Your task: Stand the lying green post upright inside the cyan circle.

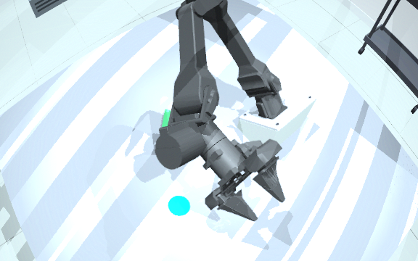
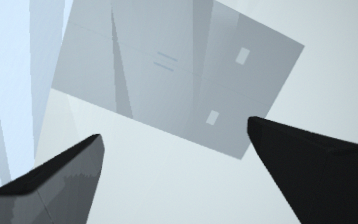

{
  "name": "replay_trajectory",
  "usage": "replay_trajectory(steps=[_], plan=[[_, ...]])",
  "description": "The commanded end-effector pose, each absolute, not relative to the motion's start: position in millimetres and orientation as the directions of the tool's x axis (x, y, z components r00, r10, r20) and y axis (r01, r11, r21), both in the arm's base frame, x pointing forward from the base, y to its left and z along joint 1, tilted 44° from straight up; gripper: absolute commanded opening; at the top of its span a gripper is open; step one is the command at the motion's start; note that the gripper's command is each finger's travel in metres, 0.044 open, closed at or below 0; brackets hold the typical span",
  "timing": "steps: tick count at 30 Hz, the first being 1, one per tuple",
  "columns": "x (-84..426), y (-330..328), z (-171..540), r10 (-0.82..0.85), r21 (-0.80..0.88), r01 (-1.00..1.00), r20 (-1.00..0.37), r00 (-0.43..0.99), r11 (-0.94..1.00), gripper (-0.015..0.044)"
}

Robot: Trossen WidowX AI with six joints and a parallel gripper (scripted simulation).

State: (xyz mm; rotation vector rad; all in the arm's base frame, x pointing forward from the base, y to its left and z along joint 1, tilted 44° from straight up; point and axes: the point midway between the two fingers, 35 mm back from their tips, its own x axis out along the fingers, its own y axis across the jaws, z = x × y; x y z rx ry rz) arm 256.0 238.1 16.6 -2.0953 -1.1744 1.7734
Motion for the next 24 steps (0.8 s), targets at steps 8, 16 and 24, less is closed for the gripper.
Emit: replay_trajectory(steps=[8,16,24], plan=[[287,164,24,0.373,-0.395,-0.171,-0.916,0.147,-0.903,0.0233],[294,60,53,-0.035,-0.155,-0.826,-0.978,0.206,-0.542,0.0233],[266,-41,105,-0.435,-0.209,-0.968,-0.891,0.128,0.143,0.0233]])
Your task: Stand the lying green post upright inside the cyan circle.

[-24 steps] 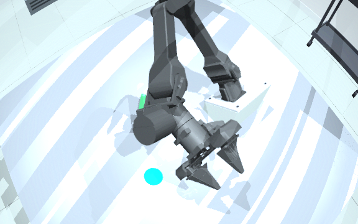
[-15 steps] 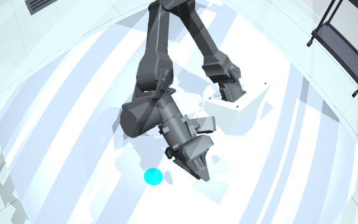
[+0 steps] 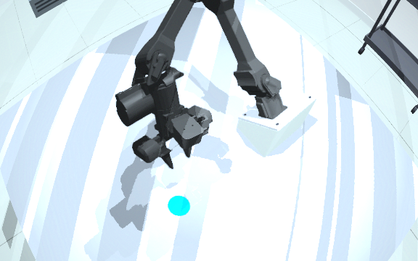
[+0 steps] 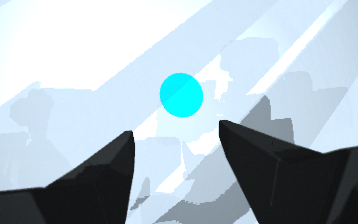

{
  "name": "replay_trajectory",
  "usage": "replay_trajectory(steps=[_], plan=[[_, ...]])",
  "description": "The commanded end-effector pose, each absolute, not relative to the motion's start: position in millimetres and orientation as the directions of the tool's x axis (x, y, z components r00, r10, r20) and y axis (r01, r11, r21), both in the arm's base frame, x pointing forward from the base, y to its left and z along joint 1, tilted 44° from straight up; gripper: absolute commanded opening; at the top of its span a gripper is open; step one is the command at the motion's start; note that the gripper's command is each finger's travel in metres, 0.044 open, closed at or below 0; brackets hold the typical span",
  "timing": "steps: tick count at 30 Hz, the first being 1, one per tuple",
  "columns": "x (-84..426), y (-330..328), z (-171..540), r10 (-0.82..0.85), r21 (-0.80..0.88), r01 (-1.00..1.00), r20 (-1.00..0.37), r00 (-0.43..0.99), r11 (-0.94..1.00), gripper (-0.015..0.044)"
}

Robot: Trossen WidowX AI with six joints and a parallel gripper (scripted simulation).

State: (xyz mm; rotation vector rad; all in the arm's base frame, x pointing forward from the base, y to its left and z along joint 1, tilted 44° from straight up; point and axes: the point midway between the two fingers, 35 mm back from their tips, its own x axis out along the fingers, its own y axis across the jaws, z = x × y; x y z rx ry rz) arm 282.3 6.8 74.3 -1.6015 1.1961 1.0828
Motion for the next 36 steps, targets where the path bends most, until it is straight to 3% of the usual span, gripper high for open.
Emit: replay_trajectory(steps=[1,7,16,29,36], plan=[[261,-52,113,-0.480,-0.241,-0.946,-0.870,0.111,0.219,0.0233],[227,-106,160,-0.687,-0.476,-0.724,-0.727,0.004,0.499,0.0233],[225,-110,160,-0.695,-0.488,-0.710,-0.719,-0.002,0.507,0.0233],[224,-191,78,-0.699,-0.492,-0.710,-0.715,-0.001,0.504,0.0233],[224,-191,78,-0.699,-0.492,-0.710,-0.715,-0.001,0.504,0.0049]])
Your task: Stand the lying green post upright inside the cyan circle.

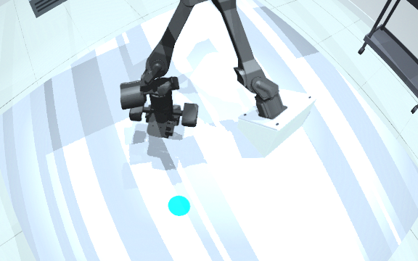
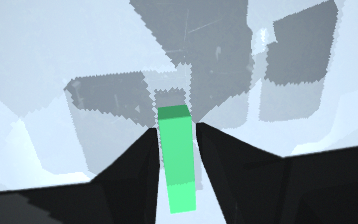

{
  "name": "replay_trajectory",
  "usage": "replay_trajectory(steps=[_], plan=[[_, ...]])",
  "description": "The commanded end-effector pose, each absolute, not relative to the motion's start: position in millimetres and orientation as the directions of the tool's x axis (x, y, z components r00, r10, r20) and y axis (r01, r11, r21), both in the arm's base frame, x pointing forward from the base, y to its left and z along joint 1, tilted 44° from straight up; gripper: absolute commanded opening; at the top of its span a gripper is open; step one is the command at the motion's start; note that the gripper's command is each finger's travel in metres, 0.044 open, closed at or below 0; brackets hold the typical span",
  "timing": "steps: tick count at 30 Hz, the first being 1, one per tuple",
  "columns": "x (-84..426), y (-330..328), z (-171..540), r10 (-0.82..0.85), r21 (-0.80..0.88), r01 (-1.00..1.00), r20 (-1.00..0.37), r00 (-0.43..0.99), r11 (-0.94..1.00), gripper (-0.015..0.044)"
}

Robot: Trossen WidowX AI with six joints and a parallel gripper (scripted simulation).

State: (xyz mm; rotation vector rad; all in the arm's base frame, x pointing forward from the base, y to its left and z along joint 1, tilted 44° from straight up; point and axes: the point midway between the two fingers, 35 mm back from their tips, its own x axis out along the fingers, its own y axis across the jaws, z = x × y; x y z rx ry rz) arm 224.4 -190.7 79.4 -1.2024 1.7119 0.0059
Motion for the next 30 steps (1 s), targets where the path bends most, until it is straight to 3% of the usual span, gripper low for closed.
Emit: replay_trajectory(steps=[1,30], plan=[[224,-191,78,-0.699,-0.492,-0.710,-0.715,-0.001,0.504,0.0023],[232,-136,129,-0.687,-0.483,-0.709,-0.726,-0.003,0.514,0.0023]])
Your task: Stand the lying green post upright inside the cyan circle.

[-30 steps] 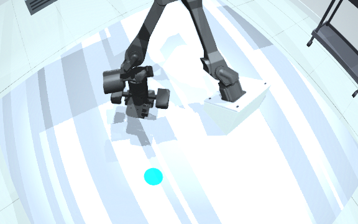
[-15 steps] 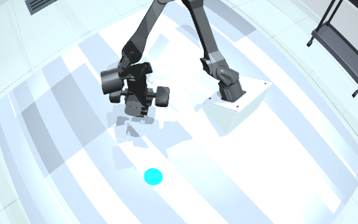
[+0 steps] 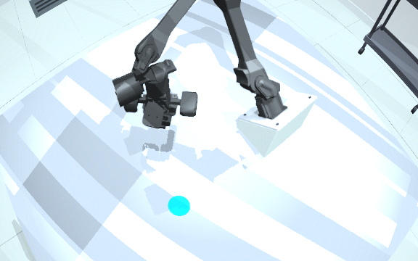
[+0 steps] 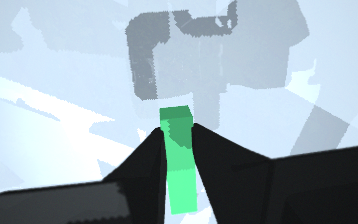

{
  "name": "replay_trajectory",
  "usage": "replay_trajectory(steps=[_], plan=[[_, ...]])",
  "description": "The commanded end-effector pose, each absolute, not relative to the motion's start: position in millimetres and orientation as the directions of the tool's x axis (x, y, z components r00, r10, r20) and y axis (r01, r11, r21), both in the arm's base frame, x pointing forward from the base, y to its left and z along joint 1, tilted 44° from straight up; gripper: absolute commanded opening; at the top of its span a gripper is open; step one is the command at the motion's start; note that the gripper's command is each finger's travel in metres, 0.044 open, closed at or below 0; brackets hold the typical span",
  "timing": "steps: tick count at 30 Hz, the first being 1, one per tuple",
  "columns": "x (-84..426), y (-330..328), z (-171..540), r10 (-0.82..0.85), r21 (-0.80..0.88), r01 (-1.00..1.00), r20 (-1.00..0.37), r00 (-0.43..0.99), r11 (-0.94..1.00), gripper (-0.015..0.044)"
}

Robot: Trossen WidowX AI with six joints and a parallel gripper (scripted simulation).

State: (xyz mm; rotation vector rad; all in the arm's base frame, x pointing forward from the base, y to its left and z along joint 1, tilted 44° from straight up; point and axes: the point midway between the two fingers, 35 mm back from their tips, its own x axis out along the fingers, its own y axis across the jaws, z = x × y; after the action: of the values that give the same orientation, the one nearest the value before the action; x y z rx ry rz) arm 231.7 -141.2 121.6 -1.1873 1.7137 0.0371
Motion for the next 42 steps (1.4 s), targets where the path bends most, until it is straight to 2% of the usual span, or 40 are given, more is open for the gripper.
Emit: replay_trajectory(steps=[1,18,42], plan=[[232,-134,132,-0.688,-0.483,-0.709,-0.726,-0.003,0.513,0.0023],[227,-107,161,-0.695,-0.486,-0.713,-0.719,-0.001,0.505,0.0023],[276,-63,134,-0.676,-0.417,-0.800,-0.736,0.018,0.432,0.0023]])
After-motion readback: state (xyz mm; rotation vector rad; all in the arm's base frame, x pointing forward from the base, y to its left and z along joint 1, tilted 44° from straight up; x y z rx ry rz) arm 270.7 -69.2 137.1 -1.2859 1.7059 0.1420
